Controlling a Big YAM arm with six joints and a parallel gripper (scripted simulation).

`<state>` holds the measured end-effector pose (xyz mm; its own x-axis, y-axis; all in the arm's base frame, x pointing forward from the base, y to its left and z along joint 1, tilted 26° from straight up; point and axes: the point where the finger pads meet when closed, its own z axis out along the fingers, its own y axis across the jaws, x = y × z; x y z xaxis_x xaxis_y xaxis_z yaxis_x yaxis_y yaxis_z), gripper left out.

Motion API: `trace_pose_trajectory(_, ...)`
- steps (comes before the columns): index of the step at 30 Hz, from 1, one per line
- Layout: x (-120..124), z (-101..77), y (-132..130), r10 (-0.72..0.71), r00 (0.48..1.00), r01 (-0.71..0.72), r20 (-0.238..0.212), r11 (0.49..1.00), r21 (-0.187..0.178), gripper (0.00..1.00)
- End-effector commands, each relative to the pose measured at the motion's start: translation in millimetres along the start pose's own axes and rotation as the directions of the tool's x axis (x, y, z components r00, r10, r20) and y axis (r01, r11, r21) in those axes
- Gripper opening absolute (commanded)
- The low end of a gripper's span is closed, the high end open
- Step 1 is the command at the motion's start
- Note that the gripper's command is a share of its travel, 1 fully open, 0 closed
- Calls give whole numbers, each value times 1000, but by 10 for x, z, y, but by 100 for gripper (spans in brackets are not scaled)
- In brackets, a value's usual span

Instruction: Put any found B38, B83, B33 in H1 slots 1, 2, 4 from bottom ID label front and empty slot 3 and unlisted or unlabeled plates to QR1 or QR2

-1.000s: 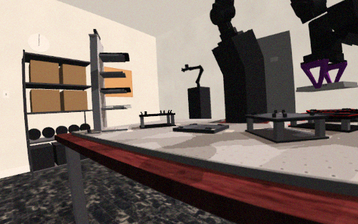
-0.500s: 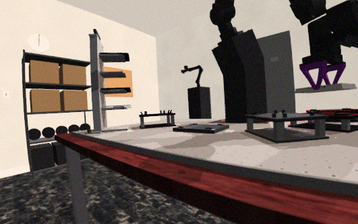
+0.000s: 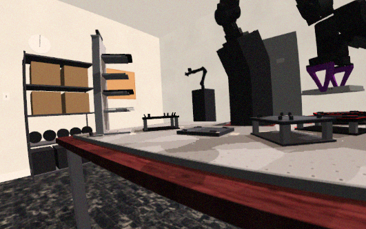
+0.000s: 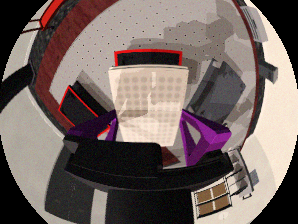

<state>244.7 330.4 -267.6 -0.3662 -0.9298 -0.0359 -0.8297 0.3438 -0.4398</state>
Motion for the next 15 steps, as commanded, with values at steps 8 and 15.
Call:
trace_pose_trajectory(8, -37, 93, -30, 7, 1000, -7, 6, 1000, -2, 86)
trace_pose_trajectory(15, -61, 126, -35, 8, 1000, -8, 11, 1000, -2, 86)
